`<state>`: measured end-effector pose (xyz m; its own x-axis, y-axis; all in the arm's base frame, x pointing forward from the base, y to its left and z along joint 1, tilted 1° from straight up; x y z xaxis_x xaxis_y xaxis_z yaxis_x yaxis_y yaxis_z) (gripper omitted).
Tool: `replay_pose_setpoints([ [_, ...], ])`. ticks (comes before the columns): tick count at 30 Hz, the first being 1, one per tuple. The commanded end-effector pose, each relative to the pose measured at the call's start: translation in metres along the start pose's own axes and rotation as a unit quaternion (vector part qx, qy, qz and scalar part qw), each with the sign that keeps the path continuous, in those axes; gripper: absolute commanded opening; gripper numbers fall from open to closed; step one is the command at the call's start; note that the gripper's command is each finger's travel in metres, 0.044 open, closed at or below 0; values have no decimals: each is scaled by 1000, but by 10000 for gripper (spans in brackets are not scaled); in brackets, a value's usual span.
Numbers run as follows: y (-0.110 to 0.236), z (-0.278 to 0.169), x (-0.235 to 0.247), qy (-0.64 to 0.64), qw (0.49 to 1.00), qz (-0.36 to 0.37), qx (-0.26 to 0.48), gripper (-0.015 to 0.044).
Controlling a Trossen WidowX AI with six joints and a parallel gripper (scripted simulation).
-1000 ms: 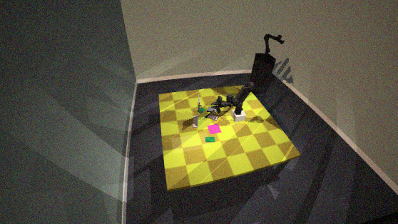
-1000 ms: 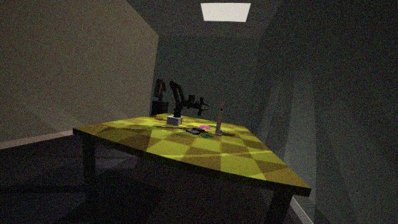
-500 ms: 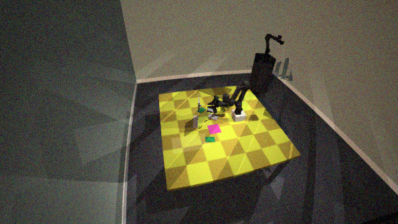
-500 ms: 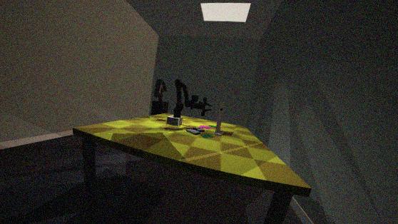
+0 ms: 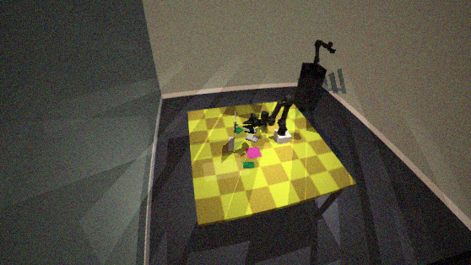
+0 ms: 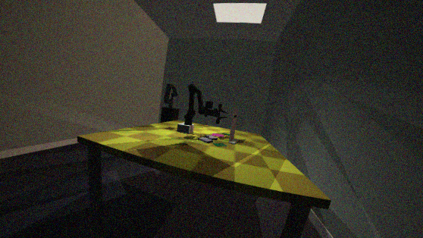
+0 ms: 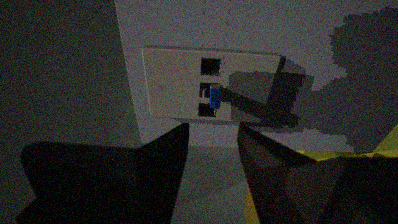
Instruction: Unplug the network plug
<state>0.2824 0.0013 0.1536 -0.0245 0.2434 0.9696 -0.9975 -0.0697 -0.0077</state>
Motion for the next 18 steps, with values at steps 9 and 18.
replay_pose_setpoints([
  [9,-20,5,0,-3,1000,1,1,156],
  [18,-33,8,-1,-3,1000,2,1,156],
])
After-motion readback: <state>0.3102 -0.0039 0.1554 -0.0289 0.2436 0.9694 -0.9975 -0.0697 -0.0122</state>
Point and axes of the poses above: the point midway between the two fingers, 35 mm back from their tips, its own y axis back along the fingers, its own x axis across the jaws, z = x × y, the point moved 7 cm from there along y, back along the fingers, and after that the axes turned 13 degrees about y, right-handed, at the moved point
